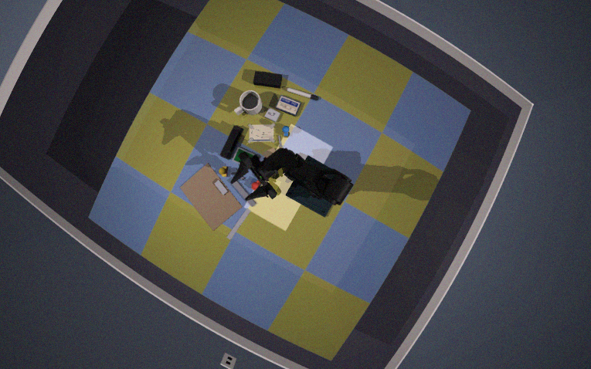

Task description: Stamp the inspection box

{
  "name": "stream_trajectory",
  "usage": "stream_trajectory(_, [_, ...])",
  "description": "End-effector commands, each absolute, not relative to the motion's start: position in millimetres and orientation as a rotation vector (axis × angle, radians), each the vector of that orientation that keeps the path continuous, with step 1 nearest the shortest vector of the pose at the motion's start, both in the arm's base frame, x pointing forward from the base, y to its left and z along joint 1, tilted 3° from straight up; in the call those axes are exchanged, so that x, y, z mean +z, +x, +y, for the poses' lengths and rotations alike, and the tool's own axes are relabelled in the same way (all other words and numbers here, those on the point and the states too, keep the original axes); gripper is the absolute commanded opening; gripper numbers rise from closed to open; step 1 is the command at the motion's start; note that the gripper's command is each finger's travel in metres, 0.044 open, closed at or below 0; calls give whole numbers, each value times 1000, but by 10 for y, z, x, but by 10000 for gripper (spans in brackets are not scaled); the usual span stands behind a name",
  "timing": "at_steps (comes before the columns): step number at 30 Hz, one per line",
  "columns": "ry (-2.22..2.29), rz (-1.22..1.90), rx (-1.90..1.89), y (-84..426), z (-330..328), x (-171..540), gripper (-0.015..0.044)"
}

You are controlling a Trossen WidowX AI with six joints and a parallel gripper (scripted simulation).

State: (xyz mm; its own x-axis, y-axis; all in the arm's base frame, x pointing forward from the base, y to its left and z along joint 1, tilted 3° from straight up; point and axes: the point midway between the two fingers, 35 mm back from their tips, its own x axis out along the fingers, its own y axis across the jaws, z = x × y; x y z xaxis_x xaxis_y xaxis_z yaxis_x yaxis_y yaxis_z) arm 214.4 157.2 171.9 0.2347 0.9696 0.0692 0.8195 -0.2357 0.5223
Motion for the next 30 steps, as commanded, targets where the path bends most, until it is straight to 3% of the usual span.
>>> stream_trajectory(1, [2134,1638,547,2162,1574,1717,374])
stream_trajectory(7, [1977,1348,538,2673,1663,1568,222])
stream_trajectory(16, [1360,1122,375,3081,1746,1122,222])
stream_trajectory(30, [306,1255,360,2743,1522,798,222])
